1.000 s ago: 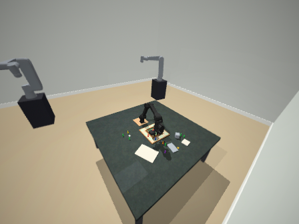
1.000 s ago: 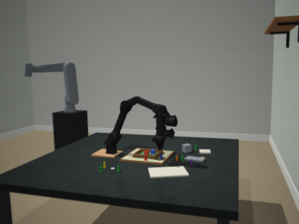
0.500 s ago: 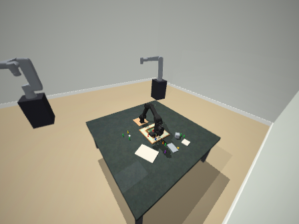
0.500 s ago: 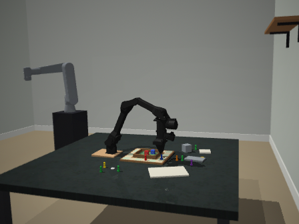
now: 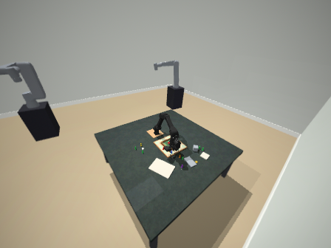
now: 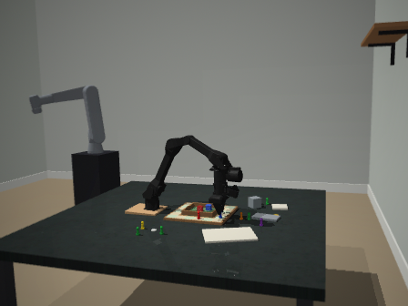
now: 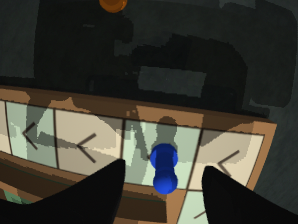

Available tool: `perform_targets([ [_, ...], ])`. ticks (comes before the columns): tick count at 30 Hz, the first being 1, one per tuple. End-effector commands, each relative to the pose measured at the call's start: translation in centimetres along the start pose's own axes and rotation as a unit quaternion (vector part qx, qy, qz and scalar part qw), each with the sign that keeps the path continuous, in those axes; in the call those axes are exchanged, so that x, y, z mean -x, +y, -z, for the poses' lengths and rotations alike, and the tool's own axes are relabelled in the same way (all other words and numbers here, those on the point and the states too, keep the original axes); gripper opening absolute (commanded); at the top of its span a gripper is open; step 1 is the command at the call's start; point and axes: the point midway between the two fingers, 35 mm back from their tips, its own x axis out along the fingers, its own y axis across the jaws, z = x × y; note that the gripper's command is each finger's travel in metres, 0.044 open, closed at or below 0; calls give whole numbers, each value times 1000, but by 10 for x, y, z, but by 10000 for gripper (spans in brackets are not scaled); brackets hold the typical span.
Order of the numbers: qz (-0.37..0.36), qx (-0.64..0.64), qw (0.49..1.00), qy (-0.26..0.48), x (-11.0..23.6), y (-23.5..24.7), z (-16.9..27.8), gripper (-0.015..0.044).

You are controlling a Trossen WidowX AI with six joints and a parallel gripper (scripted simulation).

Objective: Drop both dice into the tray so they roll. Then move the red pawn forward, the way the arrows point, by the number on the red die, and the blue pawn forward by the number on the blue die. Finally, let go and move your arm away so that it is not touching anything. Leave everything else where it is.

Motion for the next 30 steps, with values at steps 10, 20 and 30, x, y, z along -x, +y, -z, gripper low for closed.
perform_targets([
  [10, 1, -3, 1000, 2, -11, 0, 1, 69],
  [20, 1, -3, 1000, 2, -11, 0, 1, 2],
  [30, 1, -3, 1000, 2, 23, -2, -5, 0],
])
